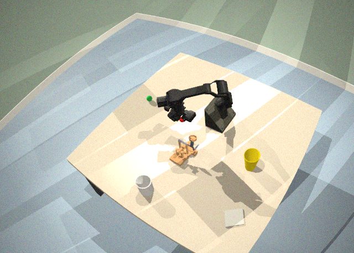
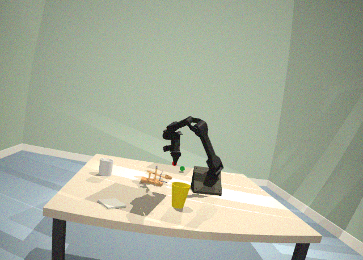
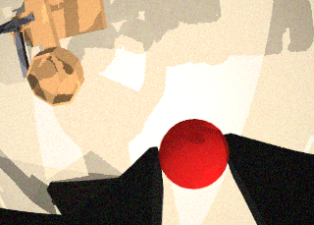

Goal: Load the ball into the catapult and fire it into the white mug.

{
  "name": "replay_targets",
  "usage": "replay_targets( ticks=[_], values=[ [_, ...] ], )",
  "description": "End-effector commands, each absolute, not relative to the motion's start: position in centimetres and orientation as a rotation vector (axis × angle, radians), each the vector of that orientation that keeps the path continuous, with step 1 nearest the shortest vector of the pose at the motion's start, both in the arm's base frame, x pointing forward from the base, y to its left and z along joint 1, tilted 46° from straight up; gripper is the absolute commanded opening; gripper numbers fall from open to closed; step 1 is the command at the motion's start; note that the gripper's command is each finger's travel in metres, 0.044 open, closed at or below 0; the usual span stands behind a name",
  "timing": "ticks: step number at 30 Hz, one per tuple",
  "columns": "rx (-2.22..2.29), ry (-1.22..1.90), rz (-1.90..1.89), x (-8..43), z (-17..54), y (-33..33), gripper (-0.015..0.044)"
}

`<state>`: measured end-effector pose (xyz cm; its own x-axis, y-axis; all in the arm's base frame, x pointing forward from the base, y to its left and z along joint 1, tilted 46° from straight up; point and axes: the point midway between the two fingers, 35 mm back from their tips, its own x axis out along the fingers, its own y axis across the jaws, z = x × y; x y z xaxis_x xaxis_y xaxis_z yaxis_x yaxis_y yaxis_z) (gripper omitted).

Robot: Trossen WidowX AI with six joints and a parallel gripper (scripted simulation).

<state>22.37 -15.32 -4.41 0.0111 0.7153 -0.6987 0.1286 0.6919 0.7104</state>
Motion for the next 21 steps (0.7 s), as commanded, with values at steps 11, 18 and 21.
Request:
replay_targets(
  ticks=[11, 18, 21],
  values=[
    [0.719, 1.689, 0.592, 26.4, -0.9, -9.7, 0.0],
    [0.72, 1.739, 0.611, 27.5, 0.4, -7.7, 0.0],
    [0.72, 1.739, 0.611, 27.5, 0.1, -7.5, 0.0]
  ],
)
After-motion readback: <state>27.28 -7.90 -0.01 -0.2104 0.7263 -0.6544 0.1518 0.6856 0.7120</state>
